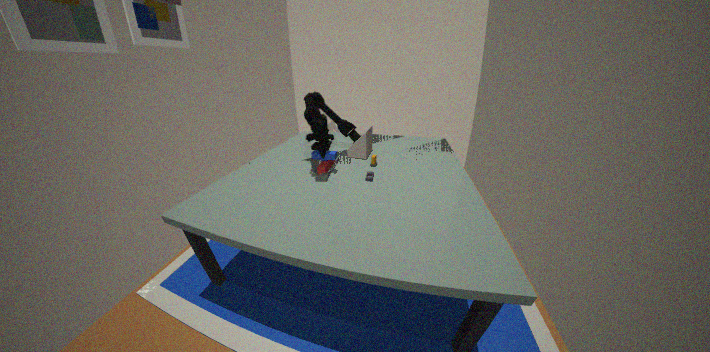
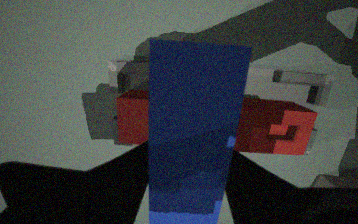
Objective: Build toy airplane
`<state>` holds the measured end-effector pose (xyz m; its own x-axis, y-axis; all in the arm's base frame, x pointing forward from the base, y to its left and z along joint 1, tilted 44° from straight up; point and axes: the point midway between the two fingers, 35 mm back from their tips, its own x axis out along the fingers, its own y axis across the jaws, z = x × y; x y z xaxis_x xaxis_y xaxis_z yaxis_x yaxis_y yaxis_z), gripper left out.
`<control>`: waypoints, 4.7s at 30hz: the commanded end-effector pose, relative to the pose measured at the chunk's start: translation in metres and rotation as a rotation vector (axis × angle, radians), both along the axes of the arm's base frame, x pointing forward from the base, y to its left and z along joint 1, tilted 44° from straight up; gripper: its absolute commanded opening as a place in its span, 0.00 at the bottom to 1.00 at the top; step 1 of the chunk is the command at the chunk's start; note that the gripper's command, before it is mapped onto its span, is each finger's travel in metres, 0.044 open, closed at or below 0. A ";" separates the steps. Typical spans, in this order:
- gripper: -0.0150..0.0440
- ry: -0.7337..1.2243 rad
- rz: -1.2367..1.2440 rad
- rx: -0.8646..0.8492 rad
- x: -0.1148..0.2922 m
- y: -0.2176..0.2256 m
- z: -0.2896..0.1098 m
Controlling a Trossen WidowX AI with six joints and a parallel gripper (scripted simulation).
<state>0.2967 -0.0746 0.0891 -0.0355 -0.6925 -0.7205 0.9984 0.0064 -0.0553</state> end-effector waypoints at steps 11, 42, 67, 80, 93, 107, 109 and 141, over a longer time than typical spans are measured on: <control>0.58 0.002 0.003 -0.005 -0.001 -0.013 -0.012; 1.00 0.001 -0.001 -0.002 -0.001 -0.012 -0.011; 1.00 0.518 0.537 0.025 0.007 0.049 0.048; 1.00 0.963 0.999 0.048 0.007 0.049 0.049; 1.00 0.982 1.068 0.068 0.000 0.108 0.002; 1.00 0.959 1.010 0.065 -0.110 0.232 -0.123; 1.00 0.959 1.007 0.064 -0.111 0.232 -0.125; 1.00 0.958 1.006 0.061 -0.114 0.170 -0.191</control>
